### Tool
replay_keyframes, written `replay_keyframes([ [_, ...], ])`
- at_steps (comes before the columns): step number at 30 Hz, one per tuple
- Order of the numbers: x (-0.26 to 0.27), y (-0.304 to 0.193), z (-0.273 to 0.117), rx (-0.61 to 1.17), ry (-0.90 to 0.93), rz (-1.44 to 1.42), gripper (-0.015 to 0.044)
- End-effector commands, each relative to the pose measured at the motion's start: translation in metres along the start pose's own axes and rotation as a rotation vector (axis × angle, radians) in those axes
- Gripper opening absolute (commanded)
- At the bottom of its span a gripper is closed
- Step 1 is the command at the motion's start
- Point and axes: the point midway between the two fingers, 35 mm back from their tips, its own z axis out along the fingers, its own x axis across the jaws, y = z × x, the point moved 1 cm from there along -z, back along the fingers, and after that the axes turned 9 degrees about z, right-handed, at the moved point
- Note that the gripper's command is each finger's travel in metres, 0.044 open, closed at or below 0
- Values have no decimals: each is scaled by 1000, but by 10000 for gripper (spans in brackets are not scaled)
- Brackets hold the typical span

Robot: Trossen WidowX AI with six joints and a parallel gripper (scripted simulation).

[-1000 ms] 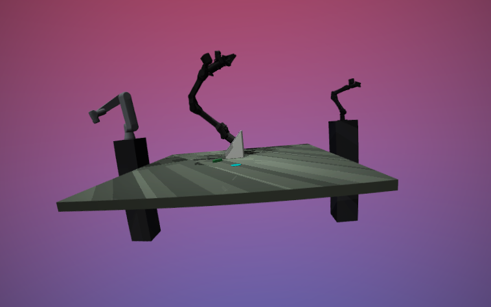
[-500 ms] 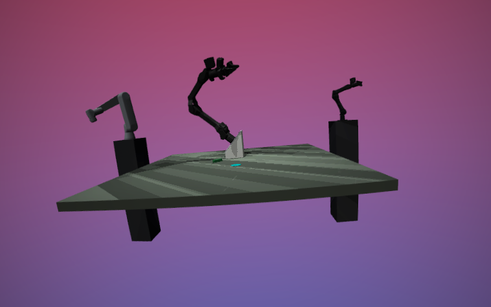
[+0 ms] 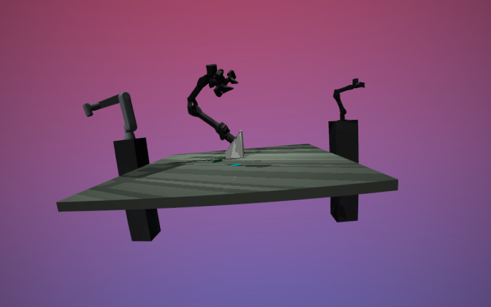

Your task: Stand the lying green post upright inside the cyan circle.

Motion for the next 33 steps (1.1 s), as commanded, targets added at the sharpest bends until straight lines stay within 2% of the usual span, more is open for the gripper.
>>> replay_keyframes([
  [1,-31,-6,9,24,-101,82,233],
  [16,-137,-38,21,89,-465,371,233],
  [33,-237,-91,1,120,-874,648,233],
])
